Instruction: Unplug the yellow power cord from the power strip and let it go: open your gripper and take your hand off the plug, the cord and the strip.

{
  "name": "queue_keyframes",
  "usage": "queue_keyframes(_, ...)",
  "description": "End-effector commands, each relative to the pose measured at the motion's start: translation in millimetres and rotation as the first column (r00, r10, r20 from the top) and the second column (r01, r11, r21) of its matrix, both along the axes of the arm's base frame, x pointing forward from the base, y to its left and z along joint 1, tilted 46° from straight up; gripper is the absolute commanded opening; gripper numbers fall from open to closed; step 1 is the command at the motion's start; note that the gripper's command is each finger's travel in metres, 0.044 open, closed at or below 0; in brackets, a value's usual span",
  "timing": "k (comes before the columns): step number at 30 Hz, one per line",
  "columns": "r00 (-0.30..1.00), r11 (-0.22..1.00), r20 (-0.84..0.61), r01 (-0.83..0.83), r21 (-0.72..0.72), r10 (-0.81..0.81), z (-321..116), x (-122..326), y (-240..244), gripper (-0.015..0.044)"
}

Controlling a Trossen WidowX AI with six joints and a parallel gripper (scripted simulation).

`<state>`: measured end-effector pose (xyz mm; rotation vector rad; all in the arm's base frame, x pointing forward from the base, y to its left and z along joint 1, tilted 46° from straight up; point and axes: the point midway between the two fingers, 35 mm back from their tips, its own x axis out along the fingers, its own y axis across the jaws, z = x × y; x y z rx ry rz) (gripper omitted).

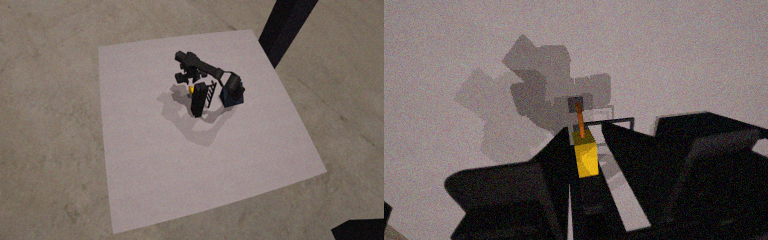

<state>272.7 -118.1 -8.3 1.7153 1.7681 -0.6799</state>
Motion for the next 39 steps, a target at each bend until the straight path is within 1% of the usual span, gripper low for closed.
queue_keyframes(1, 1.0, 1.0, -0.003, 0.009, 0.002, -0.009, 3, 0, 2, 0.016)
queue_keyframes(25, 1.0, 1.0, -0.004, 0.009, 0.005, -0.009, 30, -5, 29, 0.016)
queue_keyframes(39, 1.0, 1.0, -0.004, 0.009, 0.005, -0.009, 24, -5, 37, 0.016)
